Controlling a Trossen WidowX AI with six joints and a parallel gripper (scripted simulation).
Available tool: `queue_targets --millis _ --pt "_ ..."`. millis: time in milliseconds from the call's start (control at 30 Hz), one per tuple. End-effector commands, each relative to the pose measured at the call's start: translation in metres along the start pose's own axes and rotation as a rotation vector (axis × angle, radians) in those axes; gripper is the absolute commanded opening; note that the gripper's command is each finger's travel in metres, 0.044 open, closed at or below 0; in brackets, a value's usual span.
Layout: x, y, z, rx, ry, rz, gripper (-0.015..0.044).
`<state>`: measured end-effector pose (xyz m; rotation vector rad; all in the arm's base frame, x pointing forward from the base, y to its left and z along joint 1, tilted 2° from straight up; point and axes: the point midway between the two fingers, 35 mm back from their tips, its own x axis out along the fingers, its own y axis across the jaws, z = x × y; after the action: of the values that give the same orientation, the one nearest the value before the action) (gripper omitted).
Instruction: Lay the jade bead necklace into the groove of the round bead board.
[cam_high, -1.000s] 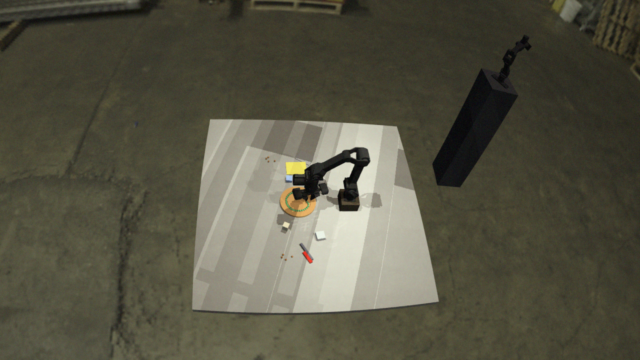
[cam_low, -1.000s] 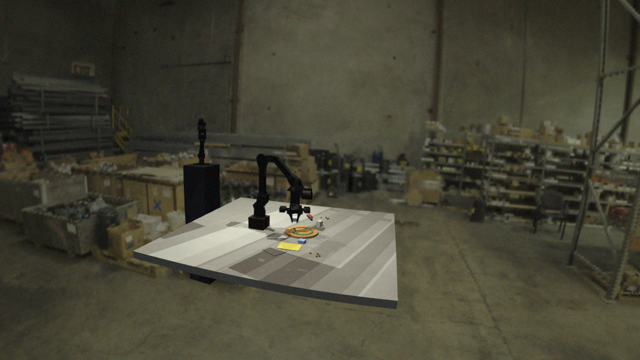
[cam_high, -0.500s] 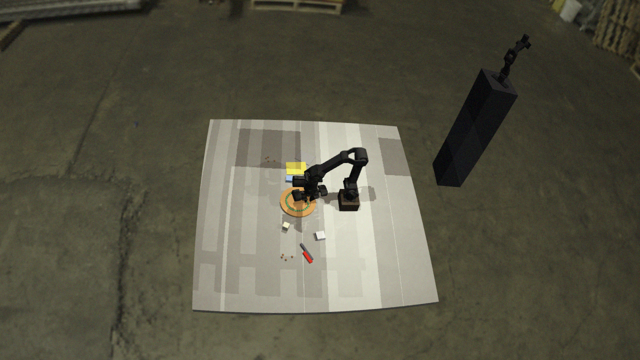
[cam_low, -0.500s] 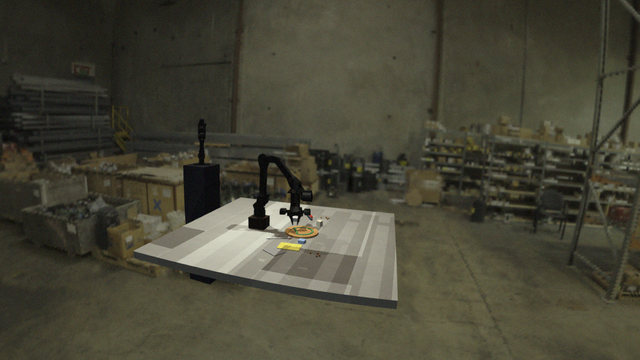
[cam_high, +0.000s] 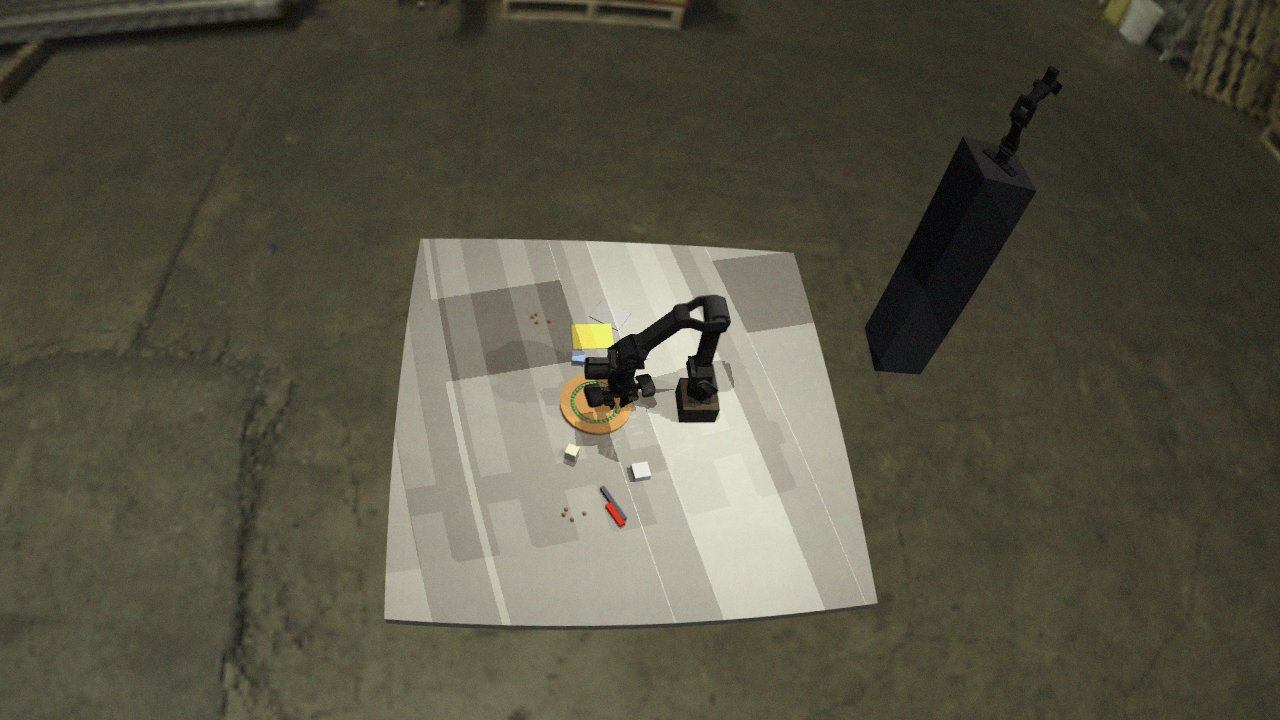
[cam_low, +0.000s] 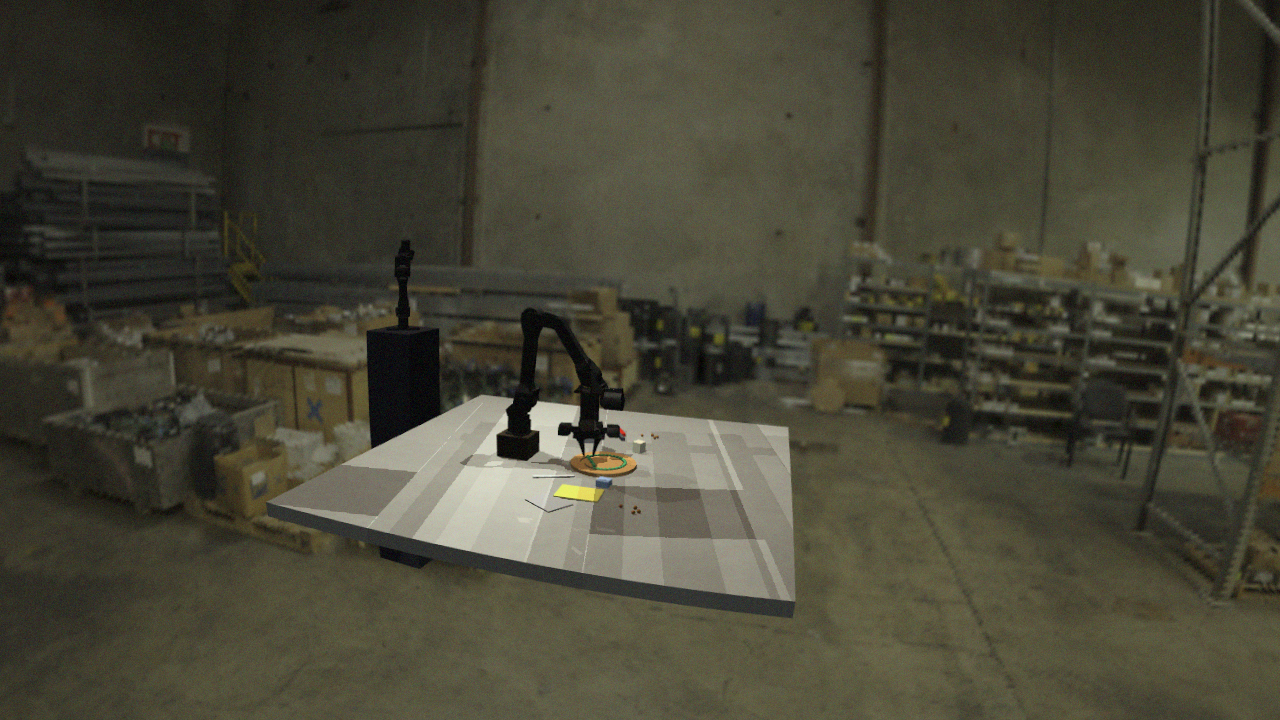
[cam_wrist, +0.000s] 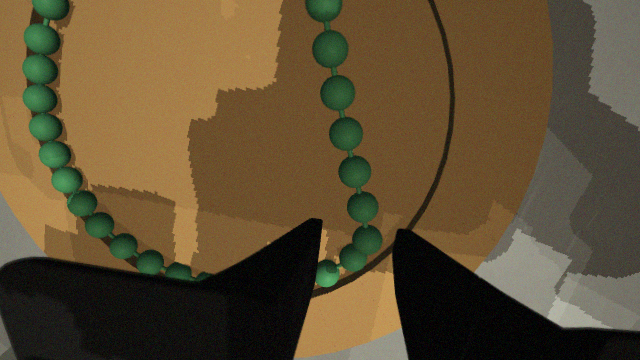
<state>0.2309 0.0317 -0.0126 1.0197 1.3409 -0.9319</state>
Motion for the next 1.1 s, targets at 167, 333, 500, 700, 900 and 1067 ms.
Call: queue_targets --millis 167,333,500,700,900,1067 --pt "0.0016 -0.0010 -0.0002 0.000 0.001 -0.004 0.0067" --pt "0.0016 -0.0010 -0.0002 0.000 0.001 -0.004 0.0000" --pt "0.0016 -0.0010 -0.0002 0.000 0.001 -0.004 0.0000" --pt "0.0016 -0.0010 -0.0002 0.000 0.001 -0.004 0.0000" --pt "0.0016 -0.0010 -0.0002 0.000 0.001 -0.004 0.0000" --pt "0.0016 -0.0010 -0.0002 0.000 0.001 -0.004 0.0000"
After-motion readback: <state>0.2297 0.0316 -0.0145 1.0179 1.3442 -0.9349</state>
